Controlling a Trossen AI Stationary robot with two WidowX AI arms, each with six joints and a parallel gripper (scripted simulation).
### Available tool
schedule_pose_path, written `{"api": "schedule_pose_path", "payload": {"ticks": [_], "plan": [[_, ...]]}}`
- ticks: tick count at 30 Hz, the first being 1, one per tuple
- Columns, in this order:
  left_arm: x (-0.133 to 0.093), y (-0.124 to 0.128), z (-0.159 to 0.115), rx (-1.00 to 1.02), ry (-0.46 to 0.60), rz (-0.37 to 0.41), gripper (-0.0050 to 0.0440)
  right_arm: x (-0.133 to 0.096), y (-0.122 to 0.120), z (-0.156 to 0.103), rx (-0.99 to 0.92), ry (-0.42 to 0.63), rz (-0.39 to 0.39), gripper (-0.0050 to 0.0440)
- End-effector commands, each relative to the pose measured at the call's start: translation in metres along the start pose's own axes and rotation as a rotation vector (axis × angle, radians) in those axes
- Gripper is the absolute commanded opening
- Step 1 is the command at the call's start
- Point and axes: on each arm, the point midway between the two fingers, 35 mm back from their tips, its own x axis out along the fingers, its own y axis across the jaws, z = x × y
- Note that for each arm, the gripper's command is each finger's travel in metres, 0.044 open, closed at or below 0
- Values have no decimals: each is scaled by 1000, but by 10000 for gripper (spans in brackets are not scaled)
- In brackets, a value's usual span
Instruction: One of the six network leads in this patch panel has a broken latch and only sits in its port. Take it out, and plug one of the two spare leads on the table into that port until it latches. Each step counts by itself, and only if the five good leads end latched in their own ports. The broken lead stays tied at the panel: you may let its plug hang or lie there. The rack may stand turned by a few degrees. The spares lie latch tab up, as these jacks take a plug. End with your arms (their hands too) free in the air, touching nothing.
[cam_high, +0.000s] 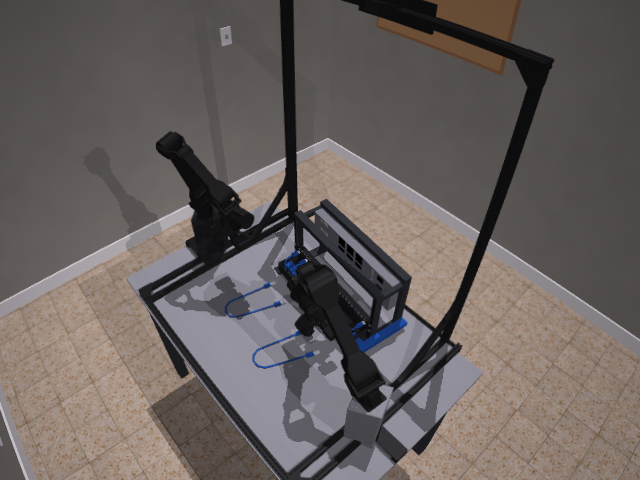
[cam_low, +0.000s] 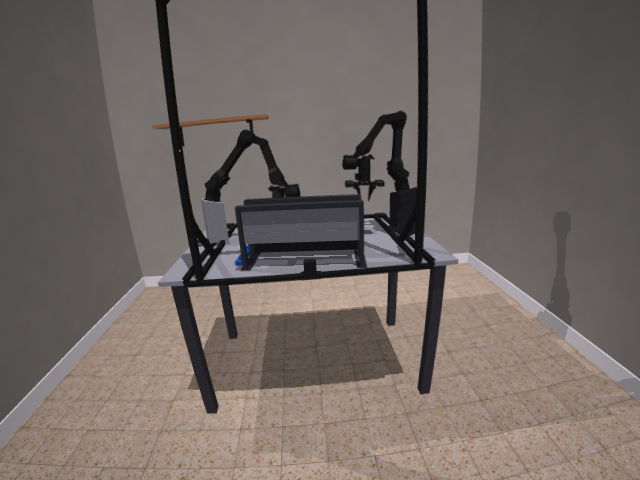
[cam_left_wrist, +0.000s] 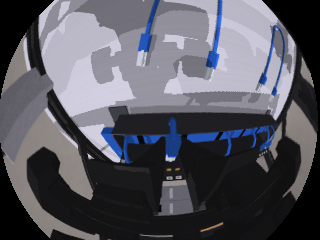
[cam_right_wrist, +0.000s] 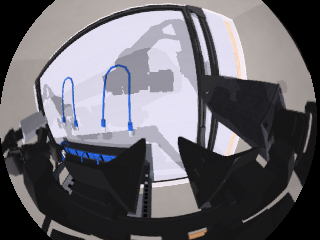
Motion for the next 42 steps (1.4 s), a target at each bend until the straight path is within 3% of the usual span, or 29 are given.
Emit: {"api": "schedule_pose_path", "payload": {"ticks": [1,9,10,26,27,42], "plan": [[-5,-3,1,2,1,-11,55,0,0,0,0,0,0,176],[-5,-3,1,2,1,-11,55,0,0,0,0,0,0,176],[6,31,41,0,0,-3,55,0,0,0,0,0,0,176],[6,31,41,0,0,-3,55,0,0,0,0,0,0,176],[14,28,17,10,10,-9,55,0,0,0,0,0,0,176],[14,28,17,10,10,-9,55,0,0,0,0,0,0,176]]}}
